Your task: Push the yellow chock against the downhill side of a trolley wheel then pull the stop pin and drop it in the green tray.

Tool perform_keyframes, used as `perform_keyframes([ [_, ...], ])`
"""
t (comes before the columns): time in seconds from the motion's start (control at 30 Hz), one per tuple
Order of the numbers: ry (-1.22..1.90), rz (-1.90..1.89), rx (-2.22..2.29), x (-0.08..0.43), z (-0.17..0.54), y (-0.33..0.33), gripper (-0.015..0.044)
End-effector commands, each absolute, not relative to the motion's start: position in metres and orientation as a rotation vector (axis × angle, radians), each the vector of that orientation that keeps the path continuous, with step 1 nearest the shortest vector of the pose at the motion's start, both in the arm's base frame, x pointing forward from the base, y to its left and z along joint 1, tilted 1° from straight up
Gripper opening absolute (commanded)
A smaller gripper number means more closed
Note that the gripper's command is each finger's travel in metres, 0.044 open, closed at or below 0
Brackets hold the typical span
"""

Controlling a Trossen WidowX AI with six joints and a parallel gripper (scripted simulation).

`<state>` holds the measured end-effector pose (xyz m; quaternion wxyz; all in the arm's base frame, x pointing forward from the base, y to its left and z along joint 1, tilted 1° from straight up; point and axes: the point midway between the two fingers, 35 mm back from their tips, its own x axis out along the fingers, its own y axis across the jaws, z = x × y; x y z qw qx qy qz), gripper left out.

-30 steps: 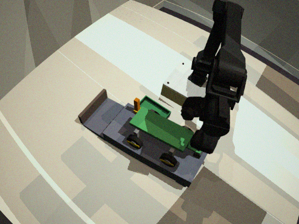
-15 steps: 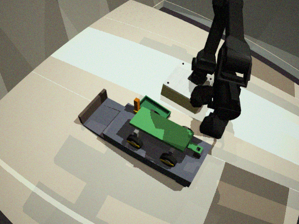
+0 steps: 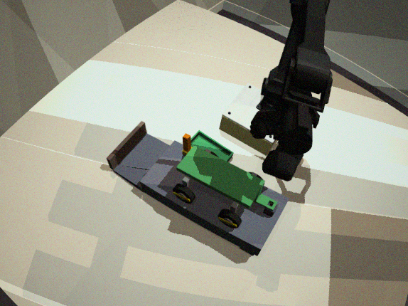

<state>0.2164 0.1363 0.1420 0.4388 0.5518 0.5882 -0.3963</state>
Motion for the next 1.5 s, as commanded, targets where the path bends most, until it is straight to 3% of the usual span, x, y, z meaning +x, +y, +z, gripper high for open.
perform_keyframes([
  [0.0, 1.462, -0.970, 1.378, 0.217, 0.140, 0.121, 0.0000],
  [1.47, 1.450, -0.979, 1.366, 0.230, 0.112, -0.043, 0.0000],
])
